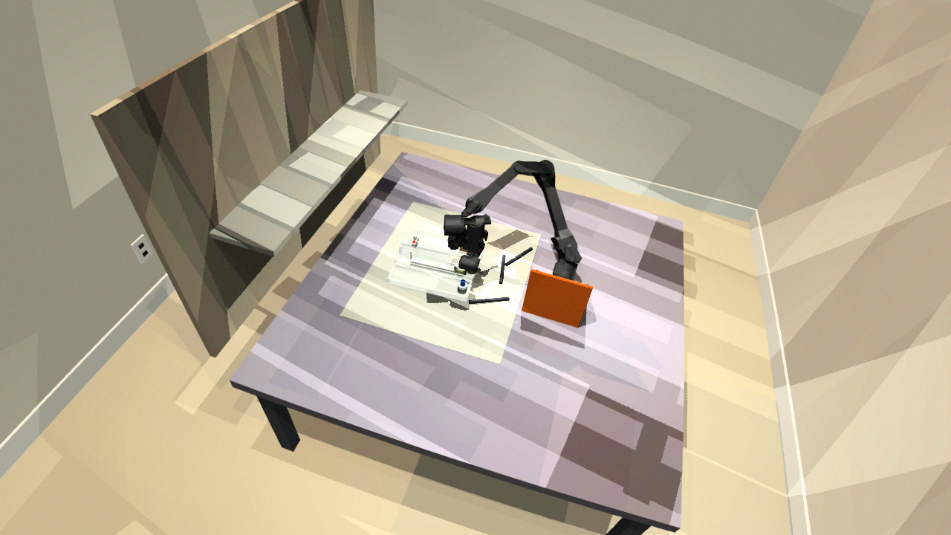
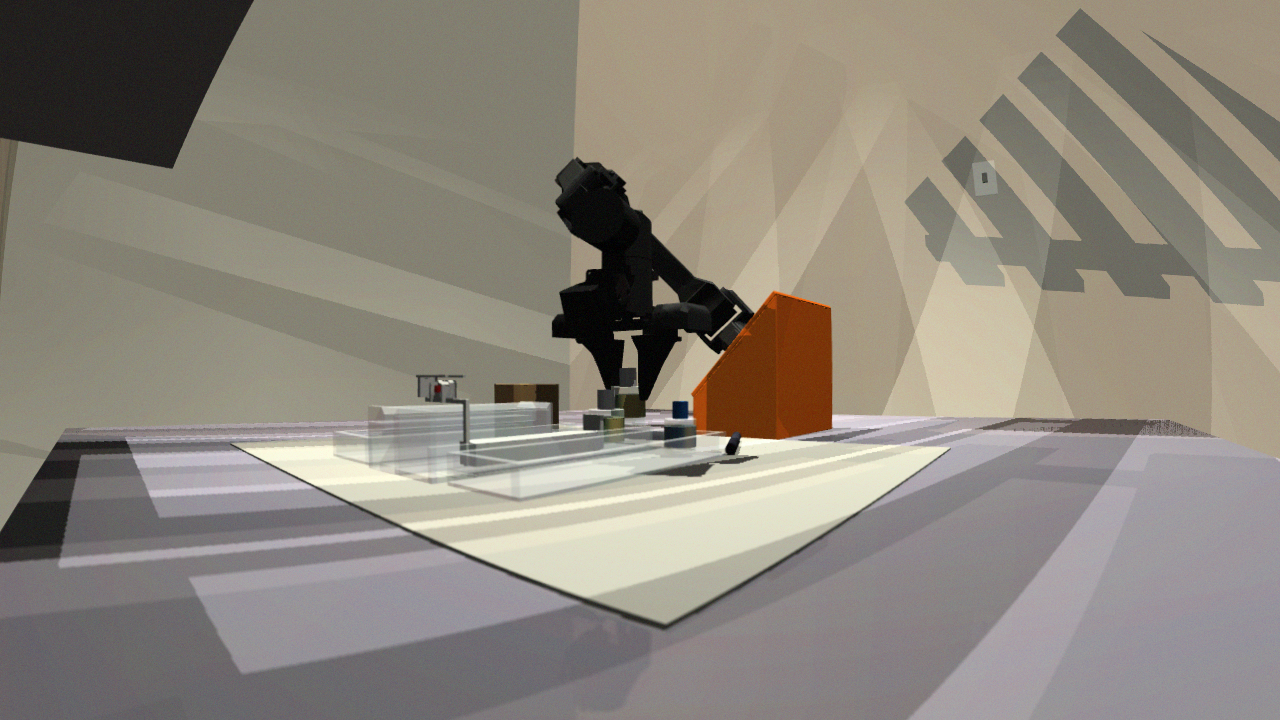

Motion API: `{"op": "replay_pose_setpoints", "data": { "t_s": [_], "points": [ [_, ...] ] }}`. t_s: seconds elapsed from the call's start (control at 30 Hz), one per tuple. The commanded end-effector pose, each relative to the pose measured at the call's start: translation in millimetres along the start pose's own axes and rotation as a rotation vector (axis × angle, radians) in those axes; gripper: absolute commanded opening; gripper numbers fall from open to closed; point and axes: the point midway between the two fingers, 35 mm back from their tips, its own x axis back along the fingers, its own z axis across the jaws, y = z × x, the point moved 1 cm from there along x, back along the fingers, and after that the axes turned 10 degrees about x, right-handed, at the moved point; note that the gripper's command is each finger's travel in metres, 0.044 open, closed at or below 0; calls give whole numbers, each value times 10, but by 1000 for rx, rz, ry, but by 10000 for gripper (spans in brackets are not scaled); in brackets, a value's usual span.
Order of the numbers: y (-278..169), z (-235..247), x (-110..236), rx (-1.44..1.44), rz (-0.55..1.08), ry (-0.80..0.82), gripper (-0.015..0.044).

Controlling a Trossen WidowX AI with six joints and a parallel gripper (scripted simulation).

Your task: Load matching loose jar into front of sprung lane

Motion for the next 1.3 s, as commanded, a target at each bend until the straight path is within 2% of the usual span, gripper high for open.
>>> {"op": "replay_pose_setpoints", "data": {
  "t_s": [0.0, 1.27],
  "points": [
    [73, -18, 14, -6, -14, -6, 0],
    [197, -44, 47, -7, -15, -6, 0]
  ]
}}
